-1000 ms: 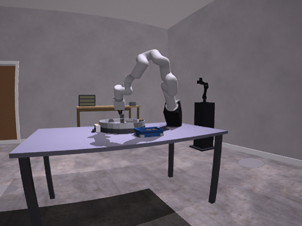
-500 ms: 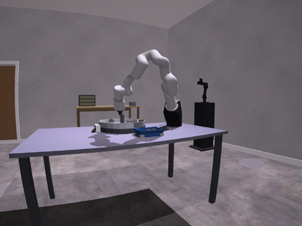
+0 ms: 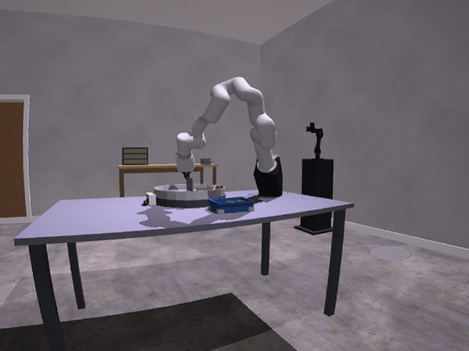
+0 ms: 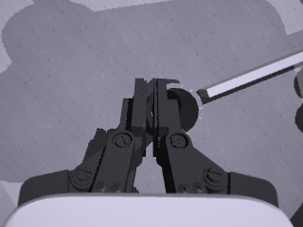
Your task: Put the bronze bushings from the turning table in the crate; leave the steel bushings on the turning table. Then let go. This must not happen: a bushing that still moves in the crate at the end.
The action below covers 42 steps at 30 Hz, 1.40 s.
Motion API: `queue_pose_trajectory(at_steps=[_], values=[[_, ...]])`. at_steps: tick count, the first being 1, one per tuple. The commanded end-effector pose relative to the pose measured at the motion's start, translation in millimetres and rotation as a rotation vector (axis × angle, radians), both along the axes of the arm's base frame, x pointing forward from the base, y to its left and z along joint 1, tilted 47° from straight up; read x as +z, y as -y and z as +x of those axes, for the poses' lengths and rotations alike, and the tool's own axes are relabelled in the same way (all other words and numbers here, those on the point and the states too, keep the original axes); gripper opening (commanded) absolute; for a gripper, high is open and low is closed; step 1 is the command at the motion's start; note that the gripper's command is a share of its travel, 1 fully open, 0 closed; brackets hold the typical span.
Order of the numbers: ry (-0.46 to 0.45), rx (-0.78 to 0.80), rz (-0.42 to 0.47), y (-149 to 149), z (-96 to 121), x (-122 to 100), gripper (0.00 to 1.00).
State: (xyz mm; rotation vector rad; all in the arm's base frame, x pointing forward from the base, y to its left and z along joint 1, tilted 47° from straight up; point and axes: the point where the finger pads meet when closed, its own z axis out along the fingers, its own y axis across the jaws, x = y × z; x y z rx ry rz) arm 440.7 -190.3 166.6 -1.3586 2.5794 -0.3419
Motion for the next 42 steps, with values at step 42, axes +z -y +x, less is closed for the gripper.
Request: queue_pose_trajectory(at_steps=[42], values=[[0.003, -0.003, -0.001, 7.7, -7.8, 10.6, 0.11]])
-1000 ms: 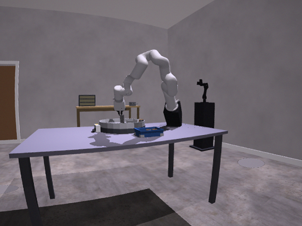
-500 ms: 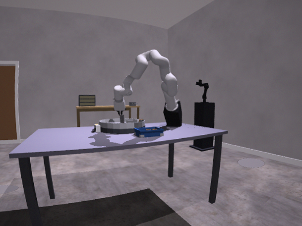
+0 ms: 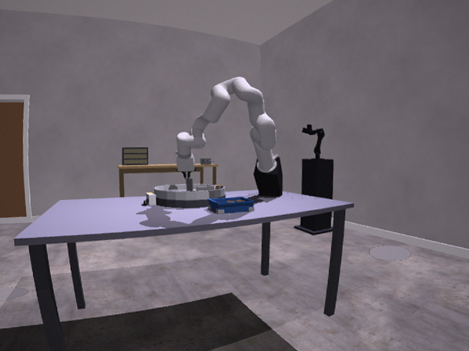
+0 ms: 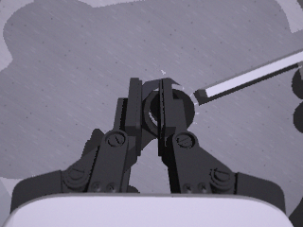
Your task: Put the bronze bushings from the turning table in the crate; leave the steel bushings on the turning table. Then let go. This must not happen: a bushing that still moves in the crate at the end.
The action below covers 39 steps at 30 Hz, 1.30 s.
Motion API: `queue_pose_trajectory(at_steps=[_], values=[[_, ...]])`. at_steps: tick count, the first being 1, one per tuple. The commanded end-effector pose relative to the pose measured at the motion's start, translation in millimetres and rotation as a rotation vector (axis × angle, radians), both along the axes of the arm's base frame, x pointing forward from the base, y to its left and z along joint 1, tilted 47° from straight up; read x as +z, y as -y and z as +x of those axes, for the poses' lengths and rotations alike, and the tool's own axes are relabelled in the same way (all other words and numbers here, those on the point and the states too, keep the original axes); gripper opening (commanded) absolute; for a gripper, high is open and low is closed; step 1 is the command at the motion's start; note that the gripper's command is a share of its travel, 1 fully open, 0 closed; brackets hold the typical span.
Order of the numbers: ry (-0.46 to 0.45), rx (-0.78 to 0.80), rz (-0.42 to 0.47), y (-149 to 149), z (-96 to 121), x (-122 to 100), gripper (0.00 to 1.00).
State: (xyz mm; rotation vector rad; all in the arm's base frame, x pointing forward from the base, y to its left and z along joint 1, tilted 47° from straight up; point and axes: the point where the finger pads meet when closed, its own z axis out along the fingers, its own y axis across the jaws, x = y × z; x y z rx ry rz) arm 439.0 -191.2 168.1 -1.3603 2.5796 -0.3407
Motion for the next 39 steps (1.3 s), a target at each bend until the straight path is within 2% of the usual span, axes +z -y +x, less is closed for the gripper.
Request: queue_pose_trajectory(at_steps=[1, 8, 39], values=[[0.004, -0.004, -0.001, 9, -9, 12, 0.11], [0.004, -0.004, -0.001, 16, -17, 23, 0.11], [0.004, -0.004, -0.001, 16, -18, 23, 0.11]])
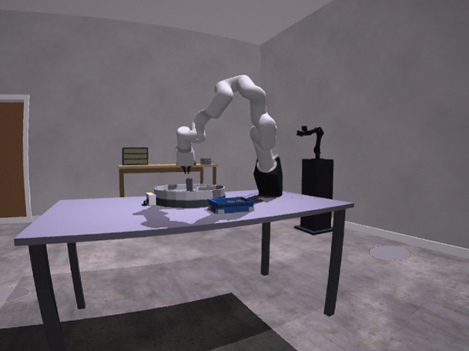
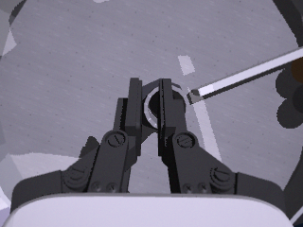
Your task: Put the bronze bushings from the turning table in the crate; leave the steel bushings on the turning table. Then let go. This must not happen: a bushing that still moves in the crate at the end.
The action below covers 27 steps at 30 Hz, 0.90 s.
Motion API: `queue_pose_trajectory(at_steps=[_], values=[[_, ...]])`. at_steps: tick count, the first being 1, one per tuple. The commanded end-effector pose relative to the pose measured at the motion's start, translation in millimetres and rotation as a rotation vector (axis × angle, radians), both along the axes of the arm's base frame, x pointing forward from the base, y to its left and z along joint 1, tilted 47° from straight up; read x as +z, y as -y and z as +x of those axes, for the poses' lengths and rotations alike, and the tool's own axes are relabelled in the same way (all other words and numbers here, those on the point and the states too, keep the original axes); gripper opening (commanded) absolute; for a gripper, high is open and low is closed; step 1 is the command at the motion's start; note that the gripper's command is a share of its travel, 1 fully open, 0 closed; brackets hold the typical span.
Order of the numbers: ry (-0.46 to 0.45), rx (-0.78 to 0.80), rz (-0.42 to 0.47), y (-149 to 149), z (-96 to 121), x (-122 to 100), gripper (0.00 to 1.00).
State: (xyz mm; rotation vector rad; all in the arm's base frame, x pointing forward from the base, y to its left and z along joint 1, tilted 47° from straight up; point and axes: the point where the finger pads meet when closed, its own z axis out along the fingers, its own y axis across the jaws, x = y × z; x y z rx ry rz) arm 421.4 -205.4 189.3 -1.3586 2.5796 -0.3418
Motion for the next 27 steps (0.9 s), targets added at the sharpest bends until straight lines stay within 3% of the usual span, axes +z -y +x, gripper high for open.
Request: queue_pose_trajectory(at_steps=[1, 17, 21, 27], values=[[0.003, -0.003, -0.001, 2, 0, 1, 0.11], [0.003, -0.003, -0.001, 0, -3, 0, 0.1], [0.002, -0.004, -0.001, -15, -37, -20, 0.1], [0.002, -0.004, -0.001, -29, -69, -38, 0.1]])
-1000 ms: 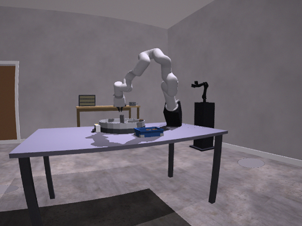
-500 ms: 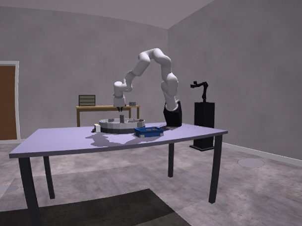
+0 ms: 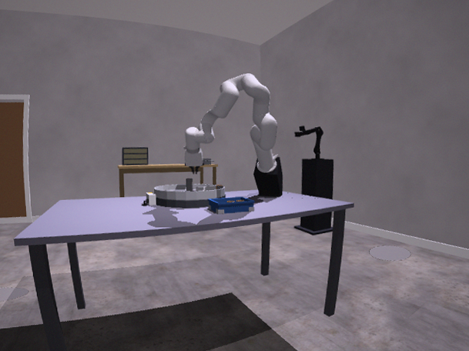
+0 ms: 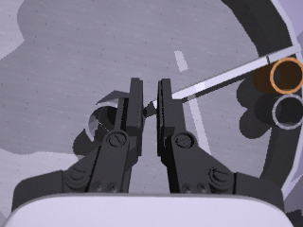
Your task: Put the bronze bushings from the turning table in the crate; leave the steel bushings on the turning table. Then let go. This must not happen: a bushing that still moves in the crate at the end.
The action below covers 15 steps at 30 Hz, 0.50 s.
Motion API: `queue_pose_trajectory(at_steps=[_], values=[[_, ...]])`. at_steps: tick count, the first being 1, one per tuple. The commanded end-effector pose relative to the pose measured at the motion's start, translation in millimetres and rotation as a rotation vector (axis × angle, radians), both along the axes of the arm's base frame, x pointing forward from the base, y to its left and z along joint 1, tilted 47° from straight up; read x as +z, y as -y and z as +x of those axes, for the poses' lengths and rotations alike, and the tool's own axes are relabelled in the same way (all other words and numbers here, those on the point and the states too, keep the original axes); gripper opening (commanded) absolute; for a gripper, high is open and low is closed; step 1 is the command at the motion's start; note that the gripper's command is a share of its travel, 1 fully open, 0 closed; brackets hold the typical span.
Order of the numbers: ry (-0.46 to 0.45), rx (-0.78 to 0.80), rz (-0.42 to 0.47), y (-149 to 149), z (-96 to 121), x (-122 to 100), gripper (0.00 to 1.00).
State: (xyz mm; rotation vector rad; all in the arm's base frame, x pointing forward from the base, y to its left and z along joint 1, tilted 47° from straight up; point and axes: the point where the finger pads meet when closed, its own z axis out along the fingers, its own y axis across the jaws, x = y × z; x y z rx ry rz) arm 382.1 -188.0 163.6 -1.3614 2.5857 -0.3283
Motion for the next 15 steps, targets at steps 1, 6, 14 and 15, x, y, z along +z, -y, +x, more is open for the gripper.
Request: queue_pose_trajectory(at_steps=[1, 6, 14, 15], values=[[0.011, -0.004, -0.007, -14, -35, -15, 0.1], [0.011, -0.004, -0.007, -26, -62, -31, 0.1], [0.012, -0.003, -0.007, -45, -104, -53, 0.1], [0.012, -0.003, -0.007, -47, -109, -56, 0.1]])
